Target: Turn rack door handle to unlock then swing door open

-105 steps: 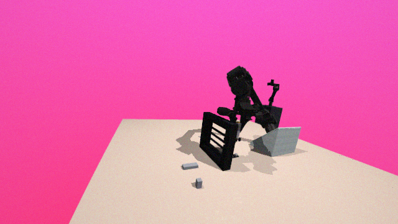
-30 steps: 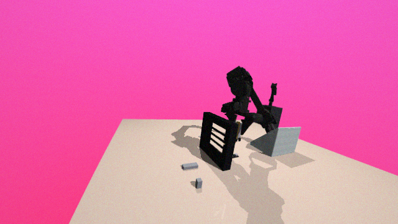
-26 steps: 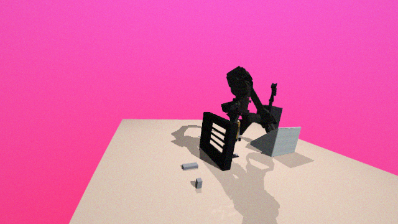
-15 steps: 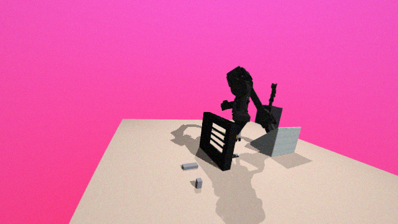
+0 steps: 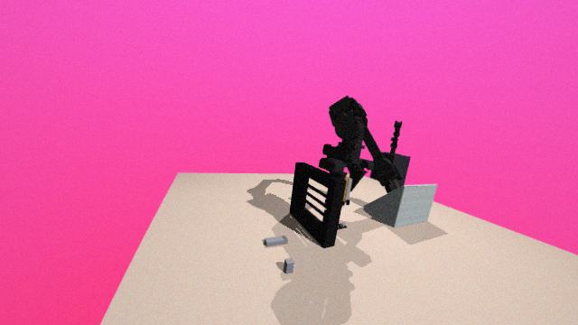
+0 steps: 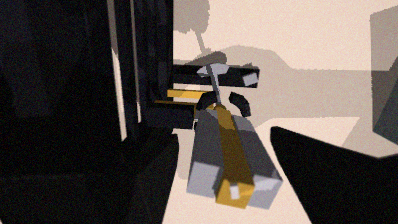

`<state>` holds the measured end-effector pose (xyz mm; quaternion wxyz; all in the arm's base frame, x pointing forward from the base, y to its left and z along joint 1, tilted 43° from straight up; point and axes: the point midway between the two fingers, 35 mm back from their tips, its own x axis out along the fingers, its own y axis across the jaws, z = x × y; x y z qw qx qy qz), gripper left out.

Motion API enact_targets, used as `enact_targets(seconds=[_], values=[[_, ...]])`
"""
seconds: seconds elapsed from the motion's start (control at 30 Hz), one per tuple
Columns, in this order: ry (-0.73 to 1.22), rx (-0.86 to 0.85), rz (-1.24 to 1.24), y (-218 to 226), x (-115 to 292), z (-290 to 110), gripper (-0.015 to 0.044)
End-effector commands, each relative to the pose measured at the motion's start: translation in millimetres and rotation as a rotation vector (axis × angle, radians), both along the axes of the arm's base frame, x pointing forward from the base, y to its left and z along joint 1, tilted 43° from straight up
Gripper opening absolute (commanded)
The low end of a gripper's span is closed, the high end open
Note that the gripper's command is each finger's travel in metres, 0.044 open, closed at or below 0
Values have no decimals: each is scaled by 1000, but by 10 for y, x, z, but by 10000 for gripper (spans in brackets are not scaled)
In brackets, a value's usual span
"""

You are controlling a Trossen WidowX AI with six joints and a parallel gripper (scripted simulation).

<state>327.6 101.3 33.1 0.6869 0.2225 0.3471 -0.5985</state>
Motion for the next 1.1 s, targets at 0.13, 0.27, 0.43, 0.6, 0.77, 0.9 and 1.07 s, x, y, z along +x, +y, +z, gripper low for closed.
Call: enact_targets(seconds=[0.13, 0.27, 0.43, 0.6, 0.77, 0.9, 1.07], values=[[-222, 9, -246, -12, -4, -5, 291], [-222, 9, -246, -12, -4, -5, 291], [-222, 9, -246, -12, -4, -5, 186], [-222, 9, -246, -12, -4, -5, 94], [-222, 9, -246, -12, -4, -5, 60], [-222, 9, -246, -12, -4, -5, 34], [-222, 9, -246, -12, -4, -5, 19]])
